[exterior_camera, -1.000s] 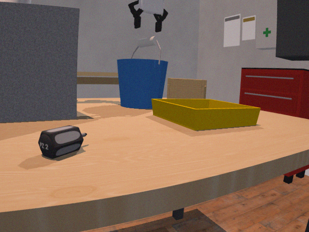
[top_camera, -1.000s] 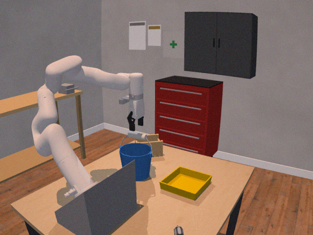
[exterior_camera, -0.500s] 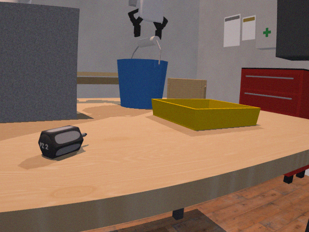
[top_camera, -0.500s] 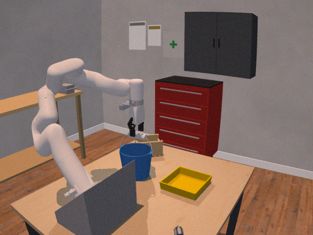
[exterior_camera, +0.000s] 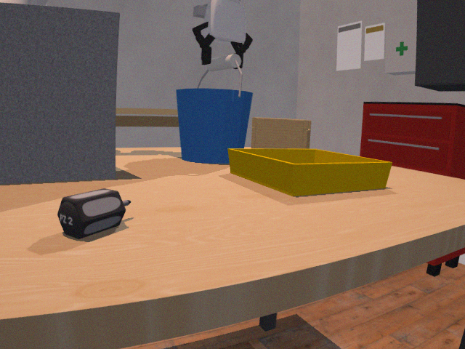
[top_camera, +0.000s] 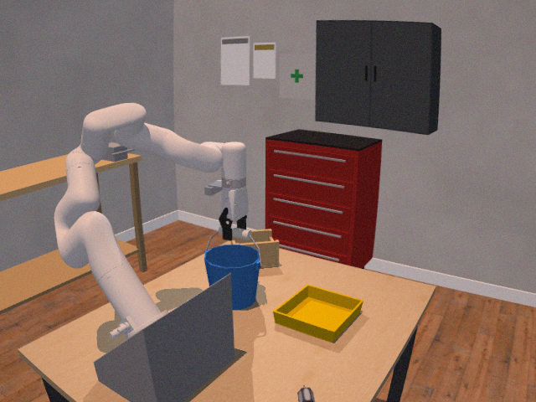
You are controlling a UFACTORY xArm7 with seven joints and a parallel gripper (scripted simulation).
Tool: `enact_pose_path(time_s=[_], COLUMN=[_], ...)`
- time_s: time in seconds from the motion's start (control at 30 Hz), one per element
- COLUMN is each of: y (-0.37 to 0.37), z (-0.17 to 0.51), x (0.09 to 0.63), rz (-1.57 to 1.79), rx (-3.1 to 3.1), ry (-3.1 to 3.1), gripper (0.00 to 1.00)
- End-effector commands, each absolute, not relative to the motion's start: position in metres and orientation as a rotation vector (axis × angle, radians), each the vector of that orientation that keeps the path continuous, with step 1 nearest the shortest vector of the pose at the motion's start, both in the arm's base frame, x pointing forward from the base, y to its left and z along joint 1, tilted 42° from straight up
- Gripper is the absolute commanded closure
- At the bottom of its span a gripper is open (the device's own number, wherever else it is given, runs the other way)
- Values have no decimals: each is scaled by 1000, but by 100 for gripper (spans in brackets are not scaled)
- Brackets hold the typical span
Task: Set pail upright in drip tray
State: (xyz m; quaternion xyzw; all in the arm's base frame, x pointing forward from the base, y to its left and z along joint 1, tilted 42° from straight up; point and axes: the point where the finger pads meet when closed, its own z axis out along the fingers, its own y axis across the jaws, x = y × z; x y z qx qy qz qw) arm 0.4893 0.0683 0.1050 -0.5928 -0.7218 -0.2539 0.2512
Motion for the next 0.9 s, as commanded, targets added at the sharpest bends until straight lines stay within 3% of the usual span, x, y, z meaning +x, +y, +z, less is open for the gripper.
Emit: enact_pose_path(time_s=[0.0, 0.57, 0.6, 0.87], y=[68, 69, 69, 69], z=[104, 104, 104, 104], x=[490, 490, 490, 490], rz=[-694, -694, -694, -694], rx=[-1617, -1617, -1617, -1617], ry=[-1965, -1965, -1965, -1965], gripper=[0, 0, 100, 100])
